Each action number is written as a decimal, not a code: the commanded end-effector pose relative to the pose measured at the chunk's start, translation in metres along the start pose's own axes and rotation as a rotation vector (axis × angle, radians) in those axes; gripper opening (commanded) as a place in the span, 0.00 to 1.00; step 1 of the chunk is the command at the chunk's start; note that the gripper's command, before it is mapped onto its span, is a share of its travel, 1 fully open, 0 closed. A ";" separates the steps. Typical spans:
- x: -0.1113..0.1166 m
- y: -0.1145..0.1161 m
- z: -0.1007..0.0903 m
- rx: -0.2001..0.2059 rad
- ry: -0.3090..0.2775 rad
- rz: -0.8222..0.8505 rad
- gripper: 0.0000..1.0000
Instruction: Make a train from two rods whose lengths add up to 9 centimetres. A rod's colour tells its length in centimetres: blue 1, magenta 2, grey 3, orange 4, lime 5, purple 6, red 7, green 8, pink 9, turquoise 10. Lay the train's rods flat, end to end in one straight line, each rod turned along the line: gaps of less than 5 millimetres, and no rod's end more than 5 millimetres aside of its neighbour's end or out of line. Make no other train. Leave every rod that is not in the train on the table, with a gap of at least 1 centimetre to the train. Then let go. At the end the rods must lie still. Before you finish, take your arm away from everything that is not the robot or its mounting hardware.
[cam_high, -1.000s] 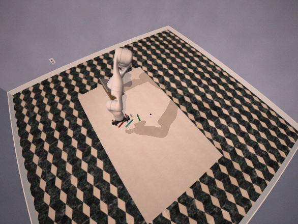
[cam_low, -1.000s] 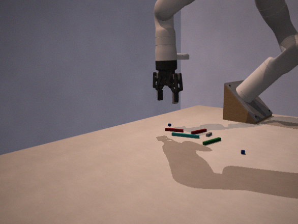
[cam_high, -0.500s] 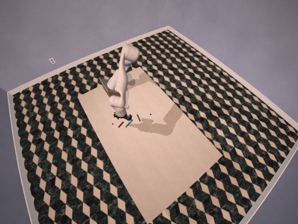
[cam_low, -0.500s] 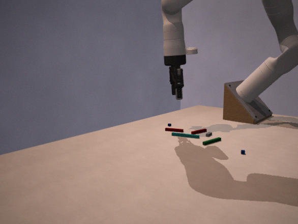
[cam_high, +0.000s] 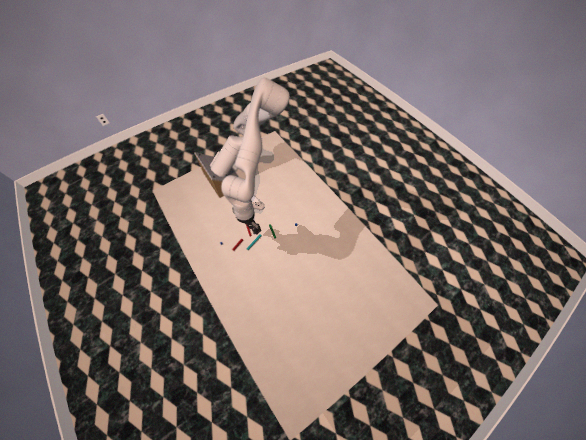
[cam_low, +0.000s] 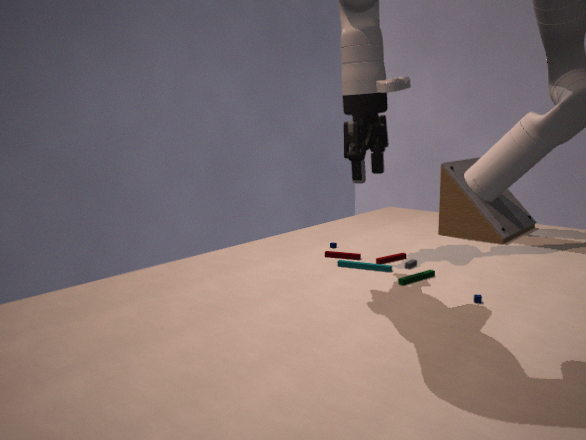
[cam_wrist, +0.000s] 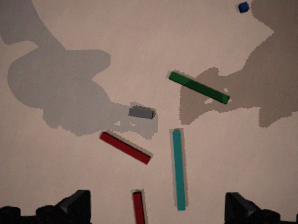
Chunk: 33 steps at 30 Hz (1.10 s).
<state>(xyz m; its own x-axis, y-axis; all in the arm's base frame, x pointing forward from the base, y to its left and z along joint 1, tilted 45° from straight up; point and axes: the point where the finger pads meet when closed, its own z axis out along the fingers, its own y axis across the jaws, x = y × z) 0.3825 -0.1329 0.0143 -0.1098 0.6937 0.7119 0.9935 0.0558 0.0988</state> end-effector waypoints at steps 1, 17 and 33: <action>0.012 0.003 -0.008 0.000 -0.015 0.075 1.00; 0.049 0.007 -0.032 -0.042 -0.011 0.612 1.00; 0.071 0.013 -0.046 -0.083 0.007 0.921 1.00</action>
<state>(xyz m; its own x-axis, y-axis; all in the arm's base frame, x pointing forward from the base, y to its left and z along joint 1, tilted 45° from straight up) 0.3848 -0.1161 0.0938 0.7174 0.4374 0.5422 0.6892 -0.5592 -0.4608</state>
